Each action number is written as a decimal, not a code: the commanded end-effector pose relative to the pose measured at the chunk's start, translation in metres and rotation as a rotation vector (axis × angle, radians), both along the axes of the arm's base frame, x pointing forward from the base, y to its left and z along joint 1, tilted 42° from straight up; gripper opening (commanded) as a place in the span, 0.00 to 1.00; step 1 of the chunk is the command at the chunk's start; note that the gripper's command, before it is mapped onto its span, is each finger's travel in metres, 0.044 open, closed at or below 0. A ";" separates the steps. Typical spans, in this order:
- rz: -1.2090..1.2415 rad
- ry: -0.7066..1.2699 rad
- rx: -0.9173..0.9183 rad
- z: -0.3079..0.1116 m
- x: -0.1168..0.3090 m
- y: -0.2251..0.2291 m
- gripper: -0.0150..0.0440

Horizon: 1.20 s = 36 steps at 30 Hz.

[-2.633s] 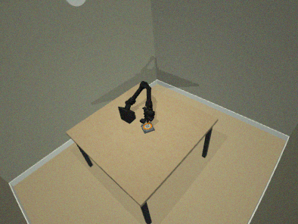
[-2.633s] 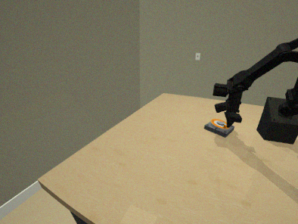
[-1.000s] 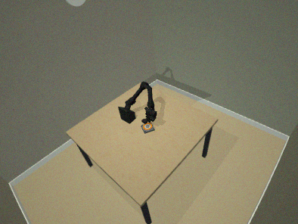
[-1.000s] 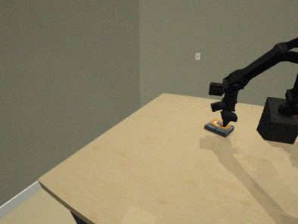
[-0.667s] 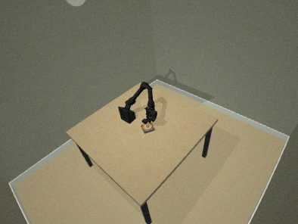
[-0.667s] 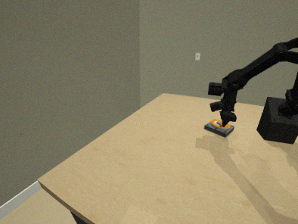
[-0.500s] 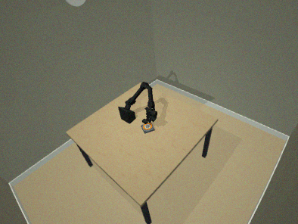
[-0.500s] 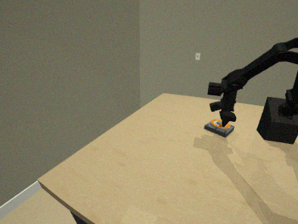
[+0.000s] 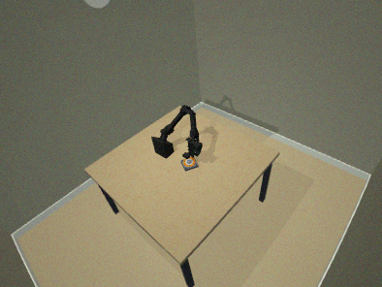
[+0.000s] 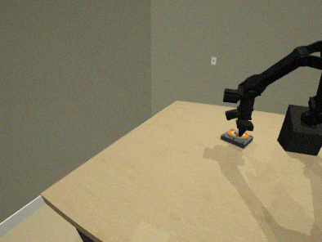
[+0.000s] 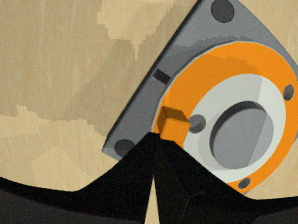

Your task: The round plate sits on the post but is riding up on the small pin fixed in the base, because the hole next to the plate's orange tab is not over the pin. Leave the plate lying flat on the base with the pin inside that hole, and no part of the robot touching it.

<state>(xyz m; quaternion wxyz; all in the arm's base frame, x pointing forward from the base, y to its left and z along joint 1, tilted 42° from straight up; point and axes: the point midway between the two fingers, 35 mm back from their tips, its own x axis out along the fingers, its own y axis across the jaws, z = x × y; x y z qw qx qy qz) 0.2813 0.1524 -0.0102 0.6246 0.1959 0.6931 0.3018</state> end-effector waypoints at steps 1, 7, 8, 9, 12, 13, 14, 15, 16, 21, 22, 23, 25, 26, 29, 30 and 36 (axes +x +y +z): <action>0.000 -0.020 0.003 0.003 0.008 0.001 0.25; 0.000 -0.020 0.003 0.003 0.011 0.001 0.25; 0.000 -0.020 0.003 0.003 0.011 0.001 0.25; 0.000 -0.020 0.003 0.003 0.012 0.001 0.25; 0.000 -0.020 0.003 0.003 0.013 0.001 0.25; 0.000 -0.020 0.003 0.003 0.013 0.001 0.25; 0.000 -0.020 0.003 0.003 0.014 0.001 0.25; 0.000 -0.020 0.003 0.002 0.014 0.001 0.25; 0.000 -0.020 0.003 0.002 0.015 0.001 0.25; 0.000 -0.020 0.003 0.003 0.016 -0.001 0.25; 0.000 -0.020 0.002 0.006 0.017 -0.003 0.25; 0.000 -0.020 0.002 0.010 0.017 -0.007 0.25; 0.000 -0.021 0.001 0.019 0.017 -0.015 0.25; 0.000 -0.020 0.001 0.023 0.016 -0.020 0.25; 0.000 -0.020 0.001 0.033 0.013 -0.030 0.25; 0.000 -0.020 0.001 0.033 0.013 -0.031 0.25; -0.005 -0.008 0.003 0.027 0.011 -0.026 0.25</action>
